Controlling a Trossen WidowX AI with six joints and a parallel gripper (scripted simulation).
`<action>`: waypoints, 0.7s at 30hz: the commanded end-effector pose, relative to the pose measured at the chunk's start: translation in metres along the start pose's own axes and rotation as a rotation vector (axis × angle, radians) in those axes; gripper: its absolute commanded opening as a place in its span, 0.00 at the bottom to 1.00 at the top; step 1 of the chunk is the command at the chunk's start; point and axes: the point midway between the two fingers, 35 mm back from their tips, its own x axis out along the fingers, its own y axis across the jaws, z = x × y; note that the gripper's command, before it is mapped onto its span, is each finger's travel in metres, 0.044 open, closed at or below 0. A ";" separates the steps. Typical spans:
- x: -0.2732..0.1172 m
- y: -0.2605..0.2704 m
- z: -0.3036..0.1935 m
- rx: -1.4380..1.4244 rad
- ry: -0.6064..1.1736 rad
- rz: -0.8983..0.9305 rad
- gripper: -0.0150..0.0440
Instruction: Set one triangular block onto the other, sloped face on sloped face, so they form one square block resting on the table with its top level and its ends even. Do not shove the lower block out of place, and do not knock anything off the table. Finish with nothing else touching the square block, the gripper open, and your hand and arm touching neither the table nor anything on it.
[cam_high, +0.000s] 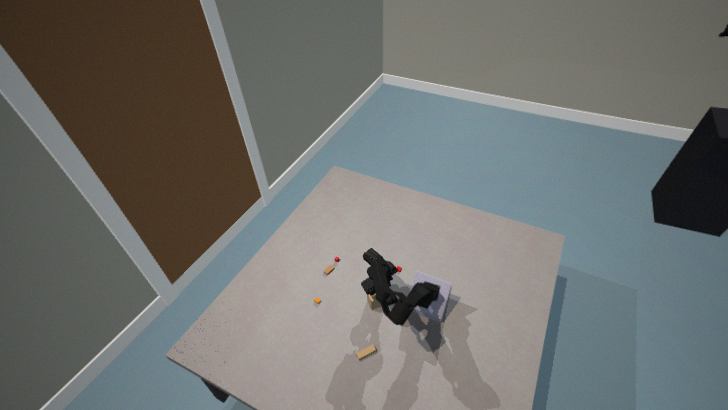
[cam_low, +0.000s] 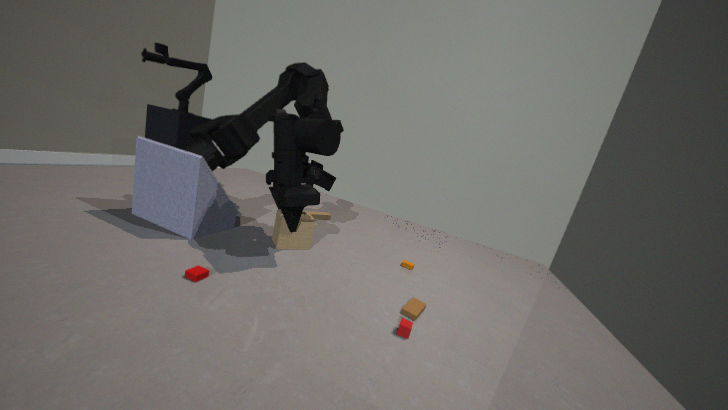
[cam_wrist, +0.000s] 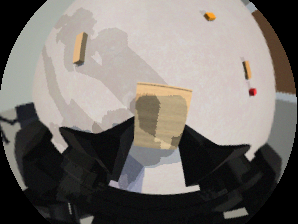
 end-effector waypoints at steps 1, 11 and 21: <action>0.000 0.000 0.000 -0.001 0.000 0.000 0.25; 0.000 0.000 0.000 0.000 0.000 0.000 0.52; 0.000 0.000 0.000 0.000 0.000 0.000 0.97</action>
